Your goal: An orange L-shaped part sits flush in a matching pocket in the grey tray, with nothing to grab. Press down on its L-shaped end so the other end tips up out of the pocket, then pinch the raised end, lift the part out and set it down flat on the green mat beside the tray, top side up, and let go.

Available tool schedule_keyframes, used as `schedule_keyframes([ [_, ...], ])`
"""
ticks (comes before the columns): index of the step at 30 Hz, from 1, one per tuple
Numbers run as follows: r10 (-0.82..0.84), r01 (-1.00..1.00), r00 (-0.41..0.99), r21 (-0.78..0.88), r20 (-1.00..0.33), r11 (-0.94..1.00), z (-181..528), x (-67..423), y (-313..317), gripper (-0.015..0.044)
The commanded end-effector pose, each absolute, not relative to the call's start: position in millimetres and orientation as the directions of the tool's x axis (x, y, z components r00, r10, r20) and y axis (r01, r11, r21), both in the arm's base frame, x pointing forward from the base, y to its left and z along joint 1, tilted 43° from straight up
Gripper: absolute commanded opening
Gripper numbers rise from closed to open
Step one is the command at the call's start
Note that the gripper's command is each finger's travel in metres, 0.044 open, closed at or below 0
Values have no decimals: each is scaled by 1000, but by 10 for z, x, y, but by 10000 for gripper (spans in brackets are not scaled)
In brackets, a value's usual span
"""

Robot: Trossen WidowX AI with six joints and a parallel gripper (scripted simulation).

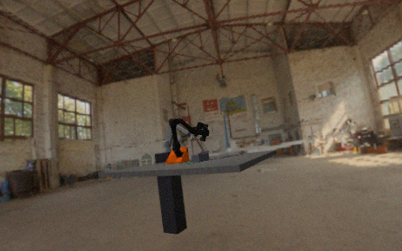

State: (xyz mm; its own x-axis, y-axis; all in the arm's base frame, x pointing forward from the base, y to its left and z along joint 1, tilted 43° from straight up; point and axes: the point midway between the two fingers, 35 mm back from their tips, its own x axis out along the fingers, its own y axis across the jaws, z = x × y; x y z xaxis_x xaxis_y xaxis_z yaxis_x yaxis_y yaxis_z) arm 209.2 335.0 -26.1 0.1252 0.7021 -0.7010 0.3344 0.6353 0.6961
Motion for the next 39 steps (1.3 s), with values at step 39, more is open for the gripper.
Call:
schedule_keyframes([
  [39, -673, 187, -17, -664, -739, 724, 515, 2768, 873, 180],
])
